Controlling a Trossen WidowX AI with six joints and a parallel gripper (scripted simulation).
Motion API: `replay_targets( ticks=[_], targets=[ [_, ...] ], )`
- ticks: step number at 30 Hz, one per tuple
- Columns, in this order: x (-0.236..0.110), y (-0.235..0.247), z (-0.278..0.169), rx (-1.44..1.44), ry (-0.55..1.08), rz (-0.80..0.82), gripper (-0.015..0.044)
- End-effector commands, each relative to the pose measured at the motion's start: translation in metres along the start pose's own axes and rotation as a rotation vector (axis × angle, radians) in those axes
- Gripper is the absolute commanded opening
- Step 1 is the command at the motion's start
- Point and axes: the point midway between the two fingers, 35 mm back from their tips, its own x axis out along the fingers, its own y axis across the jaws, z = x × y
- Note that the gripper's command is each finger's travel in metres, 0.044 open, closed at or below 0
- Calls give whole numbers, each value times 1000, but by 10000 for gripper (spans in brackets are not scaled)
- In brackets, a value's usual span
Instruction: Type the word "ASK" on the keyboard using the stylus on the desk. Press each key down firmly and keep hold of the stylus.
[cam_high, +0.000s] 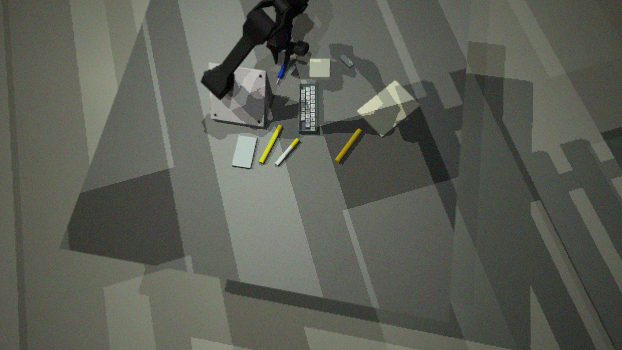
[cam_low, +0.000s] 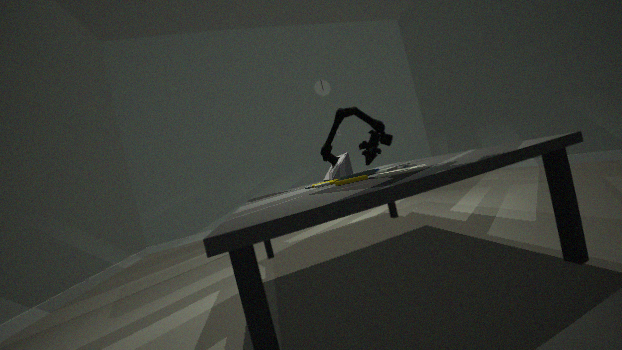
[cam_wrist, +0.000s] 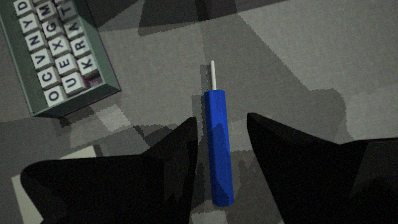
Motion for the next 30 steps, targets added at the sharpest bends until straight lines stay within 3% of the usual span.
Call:
replay_targets(
  ticks=[1, 30],
  targets=[
    [4, 0, -1, 0, -3, 2, 150],
    [19, 1, -10, 0, -4, 2, 150]
  ],
)
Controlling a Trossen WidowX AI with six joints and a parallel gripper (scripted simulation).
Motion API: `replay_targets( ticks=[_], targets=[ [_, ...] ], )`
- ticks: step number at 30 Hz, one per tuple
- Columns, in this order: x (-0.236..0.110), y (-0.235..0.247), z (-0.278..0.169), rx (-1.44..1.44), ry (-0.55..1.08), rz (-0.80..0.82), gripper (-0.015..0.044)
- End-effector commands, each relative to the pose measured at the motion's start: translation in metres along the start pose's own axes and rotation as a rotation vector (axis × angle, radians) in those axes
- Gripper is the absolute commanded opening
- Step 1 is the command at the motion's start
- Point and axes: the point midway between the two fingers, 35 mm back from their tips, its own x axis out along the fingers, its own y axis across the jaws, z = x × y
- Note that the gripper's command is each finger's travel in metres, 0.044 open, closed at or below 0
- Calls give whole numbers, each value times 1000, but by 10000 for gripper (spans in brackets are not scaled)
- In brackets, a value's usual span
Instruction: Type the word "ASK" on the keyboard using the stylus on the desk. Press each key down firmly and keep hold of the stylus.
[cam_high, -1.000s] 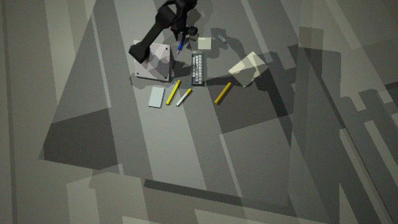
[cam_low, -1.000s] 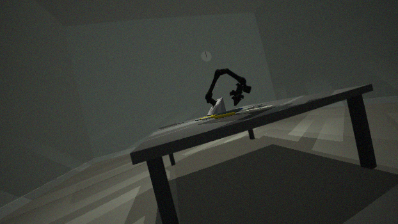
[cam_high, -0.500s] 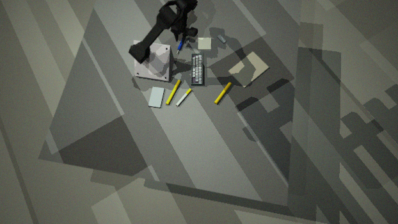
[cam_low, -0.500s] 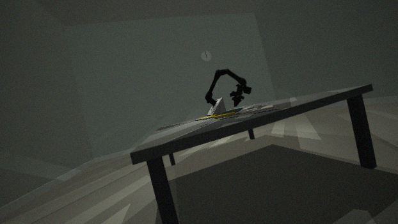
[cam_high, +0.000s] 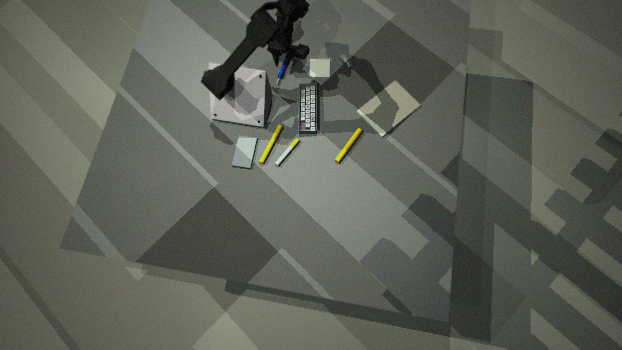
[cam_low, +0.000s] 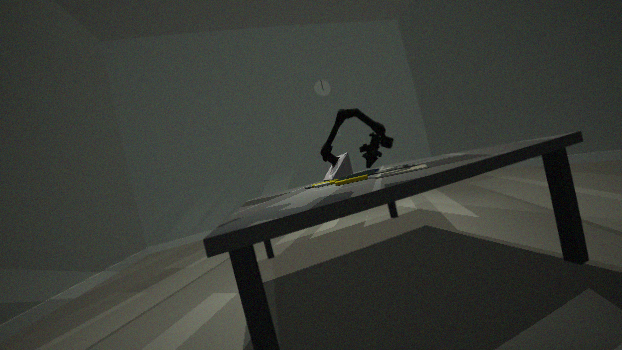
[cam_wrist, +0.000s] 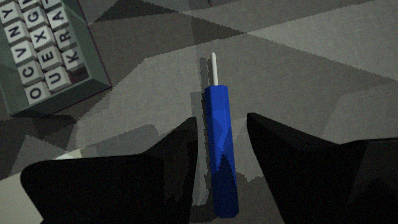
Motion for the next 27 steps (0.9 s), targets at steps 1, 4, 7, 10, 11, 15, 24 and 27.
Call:
replay_targets(
  ticks=[1, 4, 7, 10, 11, 15, 24, 27],
  targets=[
    [4, 0, -2, -6, -3, 2, 150],
    [6, 0, -3, -6, -3, 2, 150],
    [7, 0, -4, -6, -3, 2, 150],
    [9, 0, -5, -6, -3, 2, 150],
    [9, 0, -5, -6, -3, 2, 150],
    [12, 0, -6, -6, -3, 2, 150],
    [16, 0, -9, -6, -3, 2, 150],
    [17, 0, -9, -6, -3, 2, 150]
  ],
)
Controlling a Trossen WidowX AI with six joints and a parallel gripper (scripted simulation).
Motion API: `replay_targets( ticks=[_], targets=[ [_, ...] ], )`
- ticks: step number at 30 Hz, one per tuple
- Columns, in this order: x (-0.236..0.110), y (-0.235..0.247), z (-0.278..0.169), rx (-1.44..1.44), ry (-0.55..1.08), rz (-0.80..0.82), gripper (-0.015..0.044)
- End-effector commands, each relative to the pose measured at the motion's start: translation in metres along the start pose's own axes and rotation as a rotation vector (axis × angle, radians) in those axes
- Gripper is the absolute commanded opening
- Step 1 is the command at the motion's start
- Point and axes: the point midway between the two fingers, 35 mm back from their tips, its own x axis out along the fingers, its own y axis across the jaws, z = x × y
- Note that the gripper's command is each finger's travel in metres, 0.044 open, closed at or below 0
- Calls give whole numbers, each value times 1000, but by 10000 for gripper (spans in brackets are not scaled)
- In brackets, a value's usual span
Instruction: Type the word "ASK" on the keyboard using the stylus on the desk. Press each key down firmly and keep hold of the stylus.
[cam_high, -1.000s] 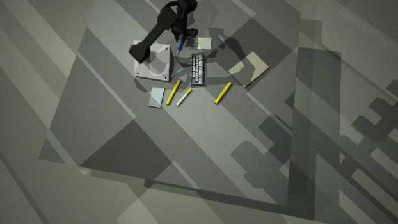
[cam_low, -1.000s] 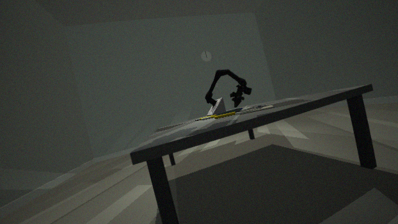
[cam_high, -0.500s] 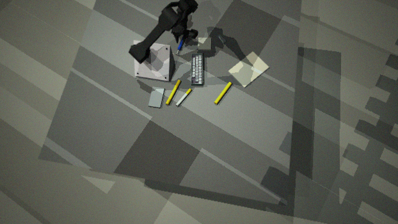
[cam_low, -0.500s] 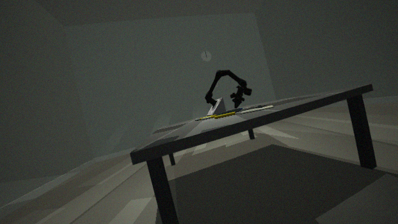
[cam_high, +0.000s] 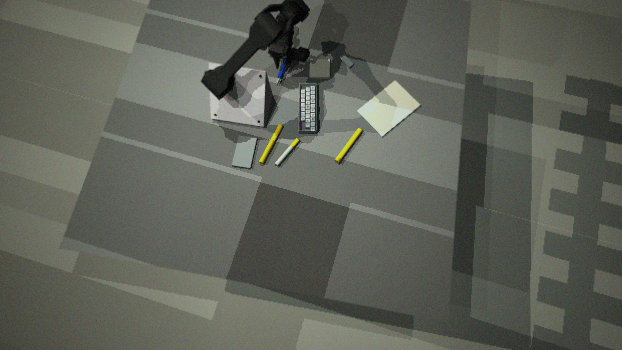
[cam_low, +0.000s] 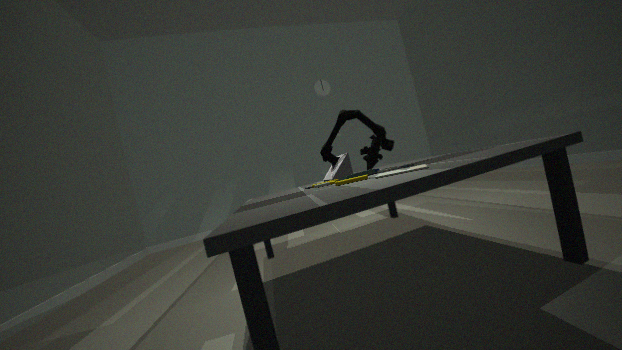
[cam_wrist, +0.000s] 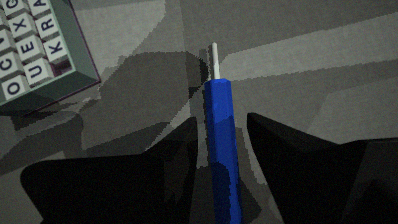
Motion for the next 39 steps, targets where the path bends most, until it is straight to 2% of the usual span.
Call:
replay_targets(
  ticks=[1, 19, 24, 27, 34, 39],
  targets=[
    [4, 0, -2, -6, -3, 2, 150],
    [11, 0, -6, -6, -3, 2, 150],
    [9, 0, -5, -1, -2, -1, 19],
    [9, 0, -5, -1, -2, -1, 0],
    [8, 0, -4, -1, -2, -1, 0],
    [-12, 1, 6, -1, -1, 0, 0]
  ],
)
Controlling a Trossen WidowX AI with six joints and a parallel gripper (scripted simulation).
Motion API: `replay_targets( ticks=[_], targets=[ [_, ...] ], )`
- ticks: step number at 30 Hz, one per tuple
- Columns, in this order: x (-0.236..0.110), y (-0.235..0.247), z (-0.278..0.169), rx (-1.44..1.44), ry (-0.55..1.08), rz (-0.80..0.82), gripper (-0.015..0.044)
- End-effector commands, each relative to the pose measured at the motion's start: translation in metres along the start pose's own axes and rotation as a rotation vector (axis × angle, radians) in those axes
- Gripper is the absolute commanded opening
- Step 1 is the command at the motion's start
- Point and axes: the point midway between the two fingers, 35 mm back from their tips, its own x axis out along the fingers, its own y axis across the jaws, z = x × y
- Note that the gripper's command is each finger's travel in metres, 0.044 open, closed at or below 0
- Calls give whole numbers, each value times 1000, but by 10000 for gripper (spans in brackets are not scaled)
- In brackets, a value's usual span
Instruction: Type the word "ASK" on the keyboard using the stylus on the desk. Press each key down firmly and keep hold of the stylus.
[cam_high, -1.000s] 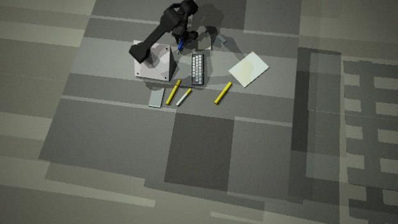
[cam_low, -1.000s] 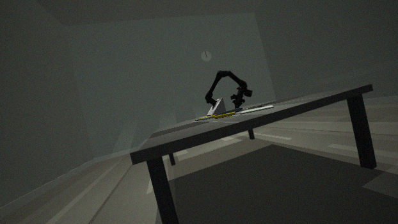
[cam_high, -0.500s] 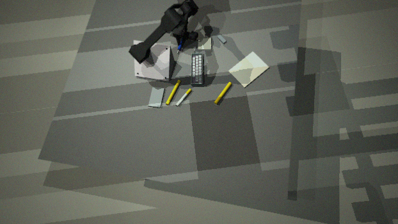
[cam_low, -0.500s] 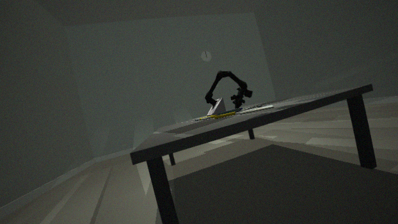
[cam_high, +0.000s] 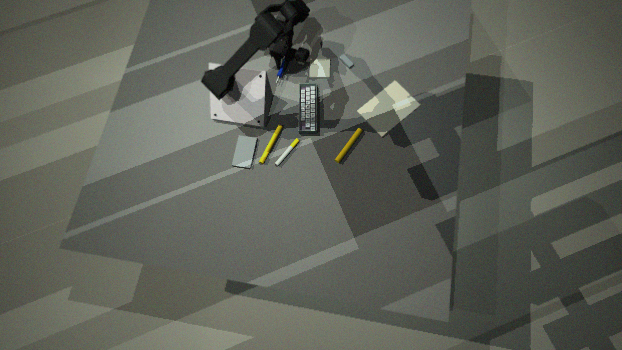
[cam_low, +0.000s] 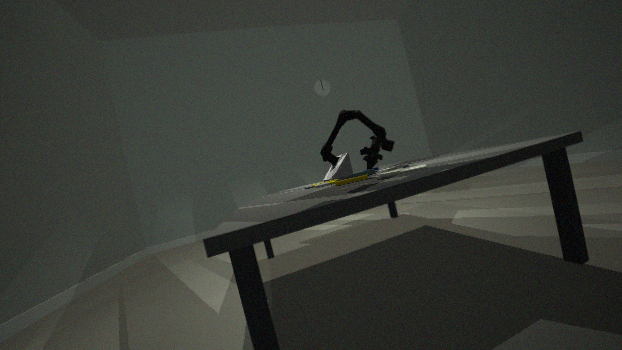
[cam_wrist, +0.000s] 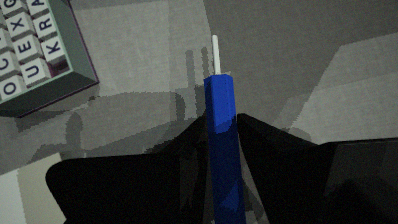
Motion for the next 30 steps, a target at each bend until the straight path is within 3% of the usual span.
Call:
replay_targets(
  ticks=[1, 4, 10, 30],
  targets=[
    [-20, 1, 9, 7, 6, 0, 0],
    [-35, 0, 19, 7, 7, 1, 0],
    [-34, 2, 18, -12, 18, -8, 0],
    [-41, 45, 51, -456, 352, -416, 0]
  ],
)
